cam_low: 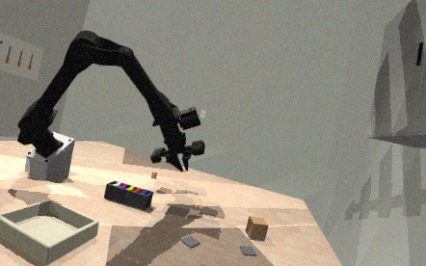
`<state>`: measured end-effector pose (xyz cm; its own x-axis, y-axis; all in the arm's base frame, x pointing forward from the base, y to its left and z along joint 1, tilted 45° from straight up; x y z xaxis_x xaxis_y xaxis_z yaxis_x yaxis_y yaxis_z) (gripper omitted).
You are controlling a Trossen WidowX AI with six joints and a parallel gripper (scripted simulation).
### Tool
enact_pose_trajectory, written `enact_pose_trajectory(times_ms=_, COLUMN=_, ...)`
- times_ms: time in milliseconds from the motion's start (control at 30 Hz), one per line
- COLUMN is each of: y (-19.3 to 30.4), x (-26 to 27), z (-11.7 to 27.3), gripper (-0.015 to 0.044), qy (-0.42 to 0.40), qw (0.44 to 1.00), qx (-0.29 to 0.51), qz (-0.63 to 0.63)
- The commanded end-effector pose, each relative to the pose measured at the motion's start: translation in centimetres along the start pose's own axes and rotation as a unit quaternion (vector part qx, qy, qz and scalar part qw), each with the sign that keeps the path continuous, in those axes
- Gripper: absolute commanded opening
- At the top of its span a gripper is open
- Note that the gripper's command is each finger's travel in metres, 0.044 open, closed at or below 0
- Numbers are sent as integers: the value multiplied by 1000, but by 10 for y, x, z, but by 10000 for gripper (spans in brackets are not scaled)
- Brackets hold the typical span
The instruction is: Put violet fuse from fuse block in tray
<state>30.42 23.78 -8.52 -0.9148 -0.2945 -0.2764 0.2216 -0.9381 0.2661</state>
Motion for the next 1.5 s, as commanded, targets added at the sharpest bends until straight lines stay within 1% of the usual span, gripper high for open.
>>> enact_pose_trajectory(times_ms=0, y=50, x=12, z=37, gripper=74, qy=-64, qw=993, qx=93, qz=-25)
enact_pose_trajectory(times_ms=333, y=126, x=41, z=107, gripper=74, qy=-158, qw=957, qx=243, qz=-30)
enact_pose_trajectory(times_ms=400, y=133, x=44, z=114, gripper=74, qy=-166, qw=952, qx=256, qz=-29)
enact_pose_trajectory(times_ms=667, y=130, x=43, z=111, gripper=74, qy=-166, qw=952, qx=256, qz=-29)
enact_pose_trajectory(times_ms=1467, y=140, x=50, z=92, gripper=74, qy=-166, qw=952, qx=257, qz=-29)
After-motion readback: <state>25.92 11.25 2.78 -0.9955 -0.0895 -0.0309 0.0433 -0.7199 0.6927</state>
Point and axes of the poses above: the point midway between the two fingers, 35 mm back from their tips, its own z axis back along the fingers, its own x axis across the jaws, y = z × x, the point moved 7 cm from there along z, back along the fingers, and after that the axes turned 10 degrees about -z, right-handed, at the moved point
